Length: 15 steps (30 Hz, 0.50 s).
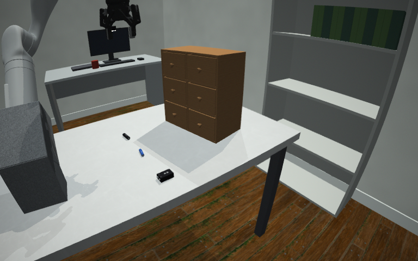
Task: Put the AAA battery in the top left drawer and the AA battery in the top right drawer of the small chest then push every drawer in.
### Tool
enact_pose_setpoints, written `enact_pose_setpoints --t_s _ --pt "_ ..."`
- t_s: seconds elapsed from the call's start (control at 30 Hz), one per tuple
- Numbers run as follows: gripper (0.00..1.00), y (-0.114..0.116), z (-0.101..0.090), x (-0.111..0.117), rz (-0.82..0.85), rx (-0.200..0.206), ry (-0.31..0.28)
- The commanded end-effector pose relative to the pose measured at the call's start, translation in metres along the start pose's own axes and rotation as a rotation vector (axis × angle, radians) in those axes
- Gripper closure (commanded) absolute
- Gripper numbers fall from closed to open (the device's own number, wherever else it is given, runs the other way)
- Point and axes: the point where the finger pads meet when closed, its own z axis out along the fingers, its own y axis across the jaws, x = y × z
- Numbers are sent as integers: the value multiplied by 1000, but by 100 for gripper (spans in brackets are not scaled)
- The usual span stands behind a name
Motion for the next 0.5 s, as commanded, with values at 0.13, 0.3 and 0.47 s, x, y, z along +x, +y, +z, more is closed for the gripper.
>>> enact_pose_setpoints --t_s 0.13,0.3,0.47 --pt "0 -3 5 -7 196 -3 9" --pt "0 -4 6 -10 277 -1 9" --pt "0 -5 8 -12 377 2 9"
